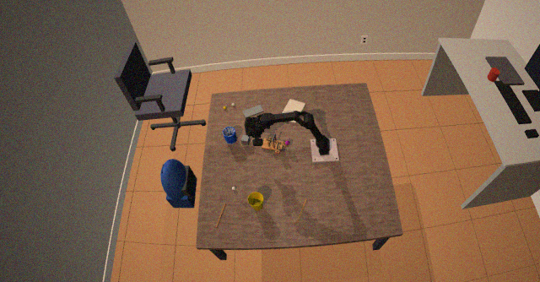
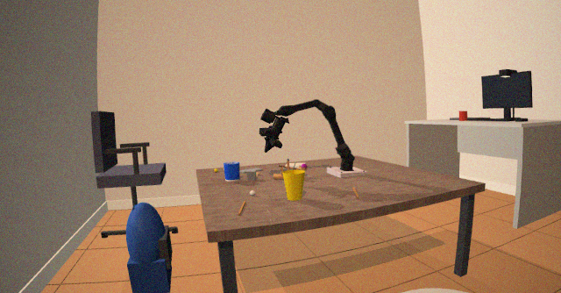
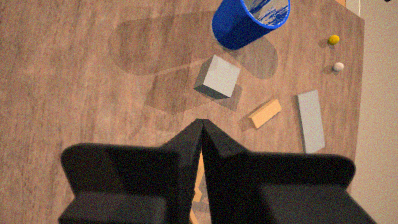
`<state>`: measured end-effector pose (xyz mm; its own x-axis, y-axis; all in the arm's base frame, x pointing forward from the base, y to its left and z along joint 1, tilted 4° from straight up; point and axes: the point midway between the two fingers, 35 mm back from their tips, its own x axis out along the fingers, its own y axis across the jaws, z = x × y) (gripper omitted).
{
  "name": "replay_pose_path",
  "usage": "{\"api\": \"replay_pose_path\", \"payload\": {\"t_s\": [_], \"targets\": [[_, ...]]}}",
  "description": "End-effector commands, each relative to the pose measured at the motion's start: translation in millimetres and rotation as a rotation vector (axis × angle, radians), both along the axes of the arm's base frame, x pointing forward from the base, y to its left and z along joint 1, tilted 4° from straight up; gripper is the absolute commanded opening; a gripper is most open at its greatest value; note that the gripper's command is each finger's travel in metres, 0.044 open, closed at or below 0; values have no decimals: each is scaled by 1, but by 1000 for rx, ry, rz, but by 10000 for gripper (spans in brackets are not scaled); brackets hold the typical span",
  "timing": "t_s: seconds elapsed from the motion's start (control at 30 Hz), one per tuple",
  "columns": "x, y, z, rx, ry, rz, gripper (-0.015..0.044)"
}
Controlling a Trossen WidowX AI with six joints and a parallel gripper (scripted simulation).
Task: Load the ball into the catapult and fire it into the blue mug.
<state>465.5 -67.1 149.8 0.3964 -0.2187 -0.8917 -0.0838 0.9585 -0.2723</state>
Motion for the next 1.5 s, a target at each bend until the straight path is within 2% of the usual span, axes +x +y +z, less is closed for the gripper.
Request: {"api": "replay_pose_path", "payload": {"t_s": [0.0, 0.4, 0.8, 1.47], "targets": [[-14, 9, -8, -45, 76, 58, 0], [-50, 29, -26, -125, 262, 187, 0], [-99, 49, -39, -259, 528, 422, 0], [-172, 65, -35, -488, 986, 856, 0]]}}
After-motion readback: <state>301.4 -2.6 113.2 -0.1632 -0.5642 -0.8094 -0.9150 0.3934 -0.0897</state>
